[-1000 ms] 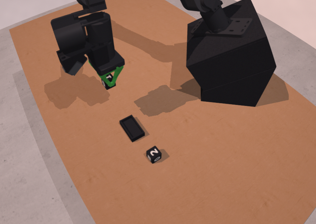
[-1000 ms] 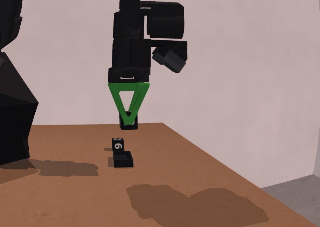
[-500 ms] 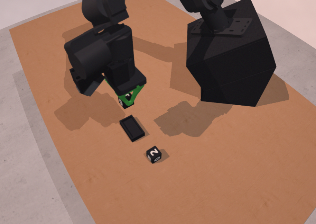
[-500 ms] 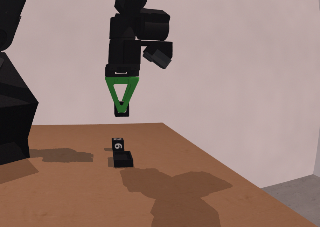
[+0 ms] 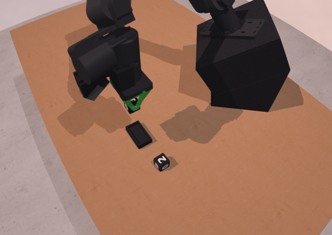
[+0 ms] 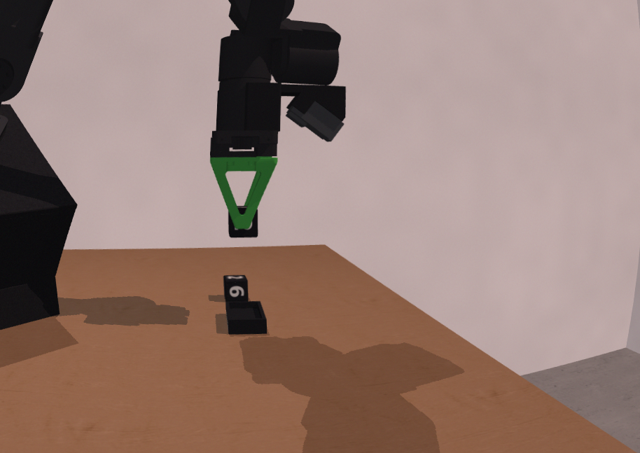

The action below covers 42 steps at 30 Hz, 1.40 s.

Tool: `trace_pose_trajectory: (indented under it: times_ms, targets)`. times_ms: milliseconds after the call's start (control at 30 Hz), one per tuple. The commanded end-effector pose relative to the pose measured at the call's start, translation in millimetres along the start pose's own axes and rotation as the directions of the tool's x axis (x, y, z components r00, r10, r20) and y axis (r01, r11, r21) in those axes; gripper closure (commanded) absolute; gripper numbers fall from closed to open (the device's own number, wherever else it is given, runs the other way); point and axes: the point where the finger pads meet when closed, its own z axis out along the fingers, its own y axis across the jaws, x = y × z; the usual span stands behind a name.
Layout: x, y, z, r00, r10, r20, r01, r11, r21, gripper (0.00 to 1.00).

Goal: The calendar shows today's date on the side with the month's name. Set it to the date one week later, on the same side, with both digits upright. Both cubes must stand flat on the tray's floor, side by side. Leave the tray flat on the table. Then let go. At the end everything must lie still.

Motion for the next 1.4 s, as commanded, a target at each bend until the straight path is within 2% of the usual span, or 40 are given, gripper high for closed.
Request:
trace_pose_trajectory:
  times_ms: [0,233,300,333,400,567,633,700,867,900,1367]
  targets:
    - [5,3,9.5,1.000,-0.012,-0.006,0.012,1.000,-0.002,0.74]
    - [3,2,29.4,1.000,-0.008,-0.004,0.008,1.000,-0.004,0.74]
    - [3,2,29.4,1.000,-0.008,-0.004,0.008,1.000,-0.004,0.74]
    - [-14,3,22.8,0.999,0.009,0.042,-0.009,1.000,-0.016,0.74]
    - [5,2,40.3,1.000,-0.010,-0.008,0.010,1.000,-0.004,0.74]
    - [-3,2,53.1,1.000,-0.001,0.008,0.001,1.000,-0.007,0.74]
    - [2,5,57.7,1.000,-0.015,0.000,0.015,1.000,-0.009,0.74]
    - [-9,2,54.4,1.000,0.005,0.031,-0.005,1.000,-0.012,0.74]
    - [-5,5,61.6,1.000,-0.006,0.016,0.006,1.000,-0.009,0.74]
    - [-14,4,51.8,0.999,0.003,0.050,-0.003,1.000,-0.018,0.74]
    - [-13,3,52.4,0.999,0.005,0.049,-0.004,1.000,-0.013,0.74]
